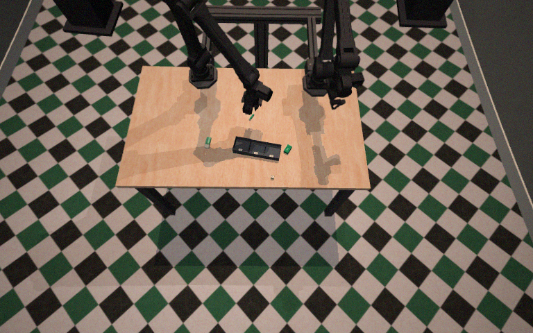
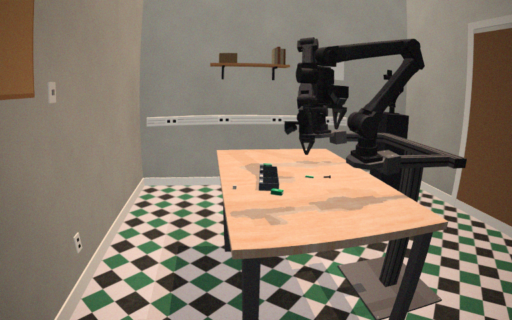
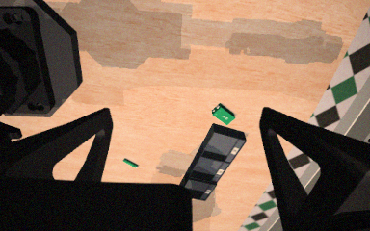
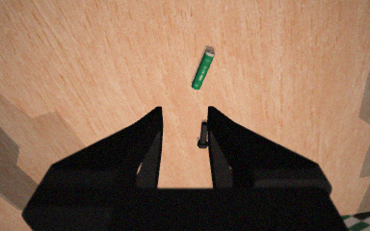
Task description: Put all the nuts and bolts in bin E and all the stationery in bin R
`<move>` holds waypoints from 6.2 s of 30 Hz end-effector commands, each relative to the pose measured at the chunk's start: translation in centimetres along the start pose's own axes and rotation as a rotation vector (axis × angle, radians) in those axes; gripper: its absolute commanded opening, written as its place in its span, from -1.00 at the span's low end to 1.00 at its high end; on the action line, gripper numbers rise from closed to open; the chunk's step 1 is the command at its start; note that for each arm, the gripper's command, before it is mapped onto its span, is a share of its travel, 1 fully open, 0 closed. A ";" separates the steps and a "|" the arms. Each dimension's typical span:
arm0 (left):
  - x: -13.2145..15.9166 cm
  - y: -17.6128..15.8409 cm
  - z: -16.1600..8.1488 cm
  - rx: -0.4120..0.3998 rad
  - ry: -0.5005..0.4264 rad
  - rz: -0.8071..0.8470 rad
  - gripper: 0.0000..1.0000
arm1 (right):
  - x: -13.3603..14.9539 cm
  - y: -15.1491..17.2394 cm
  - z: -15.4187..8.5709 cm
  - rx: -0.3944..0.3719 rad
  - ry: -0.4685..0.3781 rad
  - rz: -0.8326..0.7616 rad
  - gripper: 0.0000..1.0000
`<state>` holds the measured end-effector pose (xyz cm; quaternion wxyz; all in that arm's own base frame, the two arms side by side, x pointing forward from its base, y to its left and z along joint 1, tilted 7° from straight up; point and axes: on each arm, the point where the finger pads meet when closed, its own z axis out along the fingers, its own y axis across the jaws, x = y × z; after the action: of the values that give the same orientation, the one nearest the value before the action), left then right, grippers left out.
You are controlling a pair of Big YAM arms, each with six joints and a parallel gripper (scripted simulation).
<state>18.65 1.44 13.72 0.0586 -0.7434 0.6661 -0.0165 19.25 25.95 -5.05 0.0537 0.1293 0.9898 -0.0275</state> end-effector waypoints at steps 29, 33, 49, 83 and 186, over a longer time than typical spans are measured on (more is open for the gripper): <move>-0.1 0.2 -0.2 0.003 0.002 -0.016 1.00 | 11.1 -1.3 4.5 -0.030 -0.005 0.059 -0.43; -0.1 0.2 -0.2 0.003 0.002 -0.016 1.00 | 11.4 -1.6 4.3 -0.031 -0.005 0.047 -0.43; -0.1 0.2 -0.2 0.003 0.002 -0.016 1.00 | 11.5 -1.6 4.4 -0.023 -0.004 0.046 -0.43; -0.1 0.2 -0.2 0.003 0.002 -0.016 1.00 | 11.0 -1.8 11.7 -0.014 -0.006 0.046 -0.43; -0.1 0.2 -0.2 0.003 0.002 -0.016 1.00 | 11.7 -2.4 6.3 -0.005 -0.006 0.041 -0.81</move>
<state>18.65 1.44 13.72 0.0586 -0.7434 0.6661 -0.0165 8.41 26.25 -12.11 0.0569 0.1512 0.9866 -0.0218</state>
